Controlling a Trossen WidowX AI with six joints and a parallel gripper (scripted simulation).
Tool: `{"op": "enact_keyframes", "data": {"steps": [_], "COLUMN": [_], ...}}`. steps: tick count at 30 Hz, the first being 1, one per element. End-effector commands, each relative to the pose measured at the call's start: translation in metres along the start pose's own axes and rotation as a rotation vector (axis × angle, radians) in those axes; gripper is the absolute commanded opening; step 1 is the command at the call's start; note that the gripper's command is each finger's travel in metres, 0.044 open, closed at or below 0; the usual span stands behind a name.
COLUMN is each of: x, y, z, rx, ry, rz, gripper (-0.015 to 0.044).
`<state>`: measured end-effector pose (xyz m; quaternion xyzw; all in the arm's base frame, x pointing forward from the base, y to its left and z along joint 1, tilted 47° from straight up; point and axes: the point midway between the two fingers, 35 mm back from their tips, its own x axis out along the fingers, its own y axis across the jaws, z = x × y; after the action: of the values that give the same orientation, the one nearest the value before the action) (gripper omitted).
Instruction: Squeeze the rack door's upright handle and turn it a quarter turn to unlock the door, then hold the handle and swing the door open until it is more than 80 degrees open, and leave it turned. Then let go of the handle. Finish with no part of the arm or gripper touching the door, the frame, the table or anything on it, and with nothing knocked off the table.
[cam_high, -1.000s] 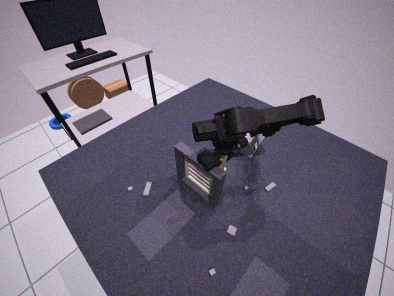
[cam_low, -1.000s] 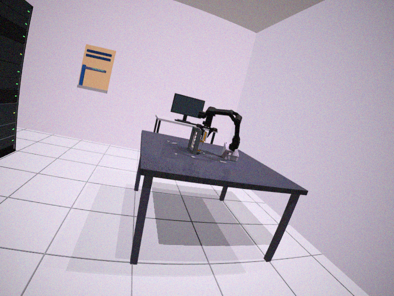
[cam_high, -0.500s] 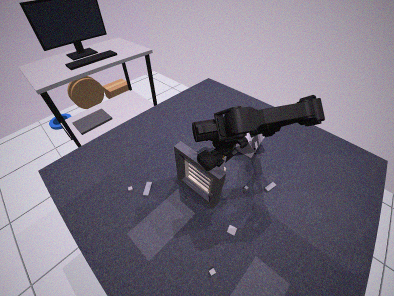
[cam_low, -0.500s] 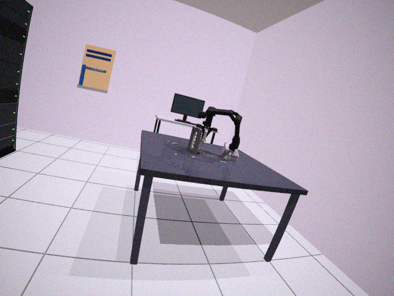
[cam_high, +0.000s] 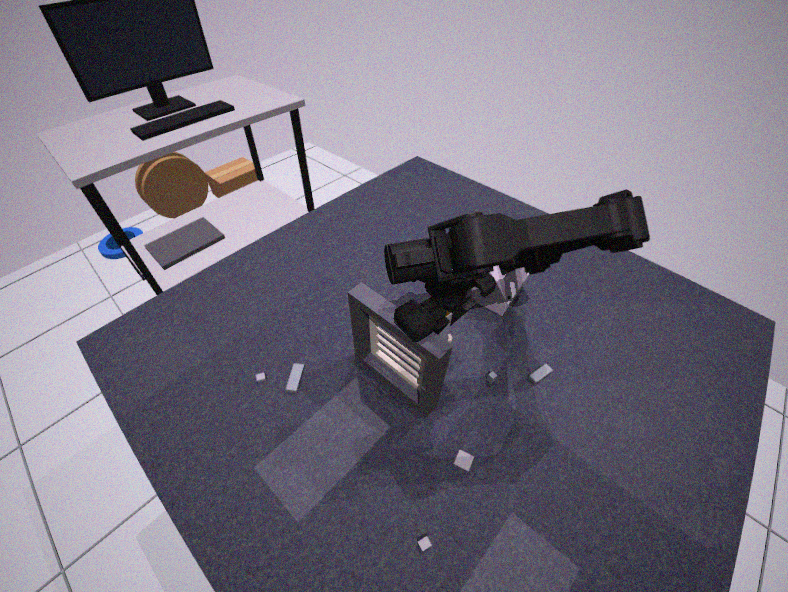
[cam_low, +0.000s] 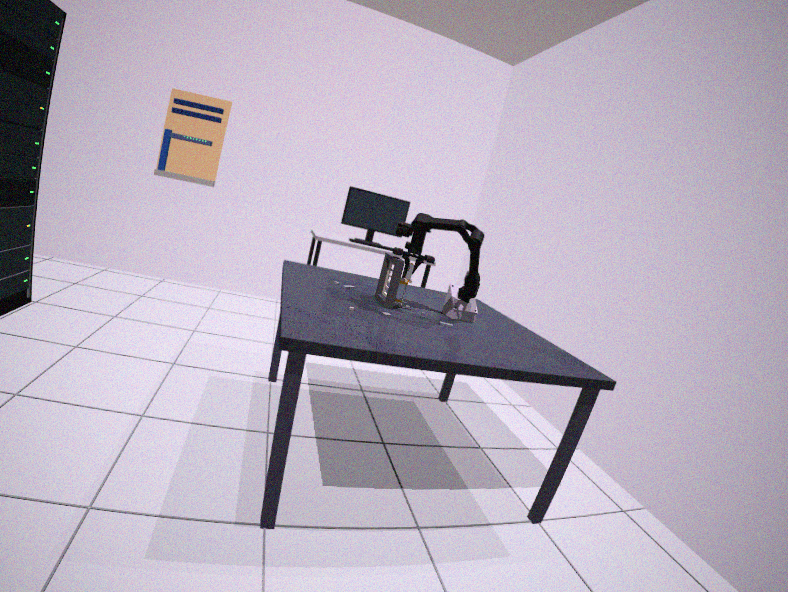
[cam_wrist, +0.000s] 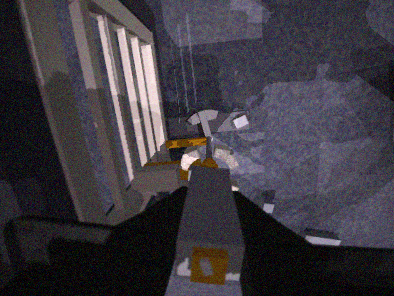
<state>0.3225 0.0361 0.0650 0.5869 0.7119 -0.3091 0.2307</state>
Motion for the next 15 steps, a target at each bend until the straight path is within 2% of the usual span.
{"op": "enact_keyframes", "data": {"steps": [1,15], "x": [0.0000,-0.0001], "y": [0.0001,-0.0071], "z": [-0.0005,0.0050], "rx": [0.003,-0.222], "ry": [0.003,0.002], "rz": [0.000,0.000], "gripper": [0.0018,0.0018]}}
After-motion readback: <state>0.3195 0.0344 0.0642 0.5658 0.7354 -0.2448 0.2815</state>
